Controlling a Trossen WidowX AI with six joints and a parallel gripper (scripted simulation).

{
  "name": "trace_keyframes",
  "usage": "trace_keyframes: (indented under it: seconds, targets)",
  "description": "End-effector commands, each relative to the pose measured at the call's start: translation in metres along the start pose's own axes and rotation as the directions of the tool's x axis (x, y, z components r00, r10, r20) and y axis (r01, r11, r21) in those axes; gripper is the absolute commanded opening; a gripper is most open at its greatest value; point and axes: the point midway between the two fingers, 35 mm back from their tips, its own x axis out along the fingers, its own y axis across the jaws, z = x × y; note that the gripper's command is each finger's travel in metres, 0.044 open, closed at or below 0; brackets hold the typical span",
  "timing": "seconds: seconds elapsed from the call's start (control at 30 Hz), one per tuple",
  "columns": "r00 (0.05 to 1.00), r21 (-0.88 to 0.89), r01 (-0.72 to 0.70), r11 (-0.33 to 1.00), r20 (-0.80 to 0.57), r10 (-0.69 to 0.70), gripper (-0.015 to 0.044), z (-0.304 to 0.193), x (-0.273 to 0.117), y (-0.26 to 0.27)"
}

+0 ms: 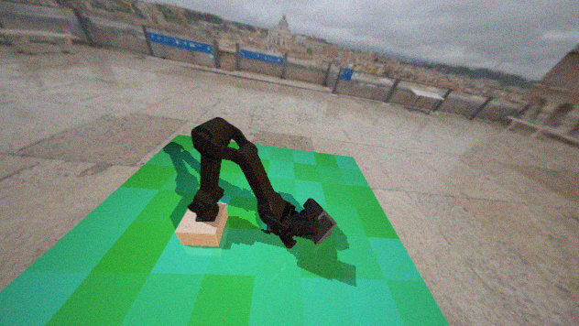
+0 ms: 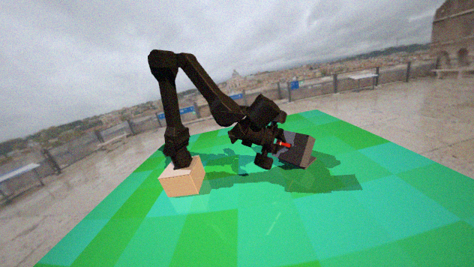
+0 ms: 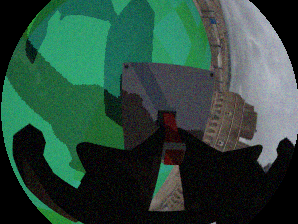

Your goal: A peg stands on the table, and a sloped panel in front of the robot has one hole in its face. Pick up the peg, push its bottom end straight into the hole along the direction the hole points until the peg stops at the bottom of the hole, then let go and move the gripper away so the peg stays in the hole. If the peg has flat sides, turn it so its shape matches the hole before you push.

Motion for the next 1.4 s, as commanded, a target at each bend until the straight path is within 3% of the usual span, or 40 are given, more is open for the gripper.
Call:
trace_keyframes:
  seconds: [0.0,1.1,1.37]
  targets:
    - [1.0,0.007,-0.002,1.0,0.001,0.002,0.0,0.0,0.004,0.001]
    - [1.0,-0.001,0.001,1.0,0.002,-0.001,0.0,0.001,0.012,0.001]
    - [1.0,-0.001,0.001,1.0,0.002,-0.001,0.021,0.001,0.012,0.001]
